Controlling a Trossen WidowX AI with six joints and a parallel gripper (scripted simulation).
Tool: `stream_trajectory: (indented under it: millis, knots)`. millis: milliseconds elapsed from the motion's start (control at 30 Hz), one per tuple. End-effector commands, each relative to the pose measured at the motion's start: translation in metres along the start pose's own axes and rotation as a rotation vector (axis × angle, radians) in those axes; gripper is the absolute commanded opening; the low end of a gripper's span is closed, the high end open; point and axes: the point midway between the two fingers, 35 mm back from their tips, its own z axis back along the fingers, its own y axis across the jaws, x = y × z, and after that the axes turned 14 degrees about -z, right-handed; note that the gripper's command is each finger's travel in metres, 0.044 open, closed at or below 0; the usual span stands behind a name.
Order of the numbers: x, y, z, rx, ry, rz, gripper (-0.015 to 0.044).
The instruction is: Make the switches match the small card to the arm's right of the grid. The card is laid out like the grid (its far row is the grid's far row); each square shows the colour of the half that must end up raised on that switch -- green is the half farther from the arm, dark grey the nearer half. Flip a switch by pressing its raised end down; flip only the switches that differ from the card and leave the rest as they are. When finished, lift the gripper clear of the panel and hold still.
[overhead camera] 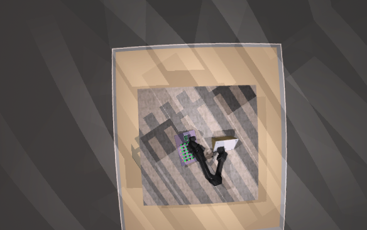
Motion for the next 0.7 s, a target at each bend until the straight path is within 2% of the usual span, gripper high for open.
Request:
stream_trajectory:
  millis: [0,200,400,667]
  knots:
    - [0.000,0.000,0.002,-0.001,0.001,0.000,0.0000]
    - [0.003,0.000,0.062,-0.008,0.024,-0.003,0.0000]
    - [0.001,0.008,0.065,-0.008,0.025,-0.004,0.0000]
    - [-0.028,0.093,0.067,-0.007,0.028,-0.009,0.0000]
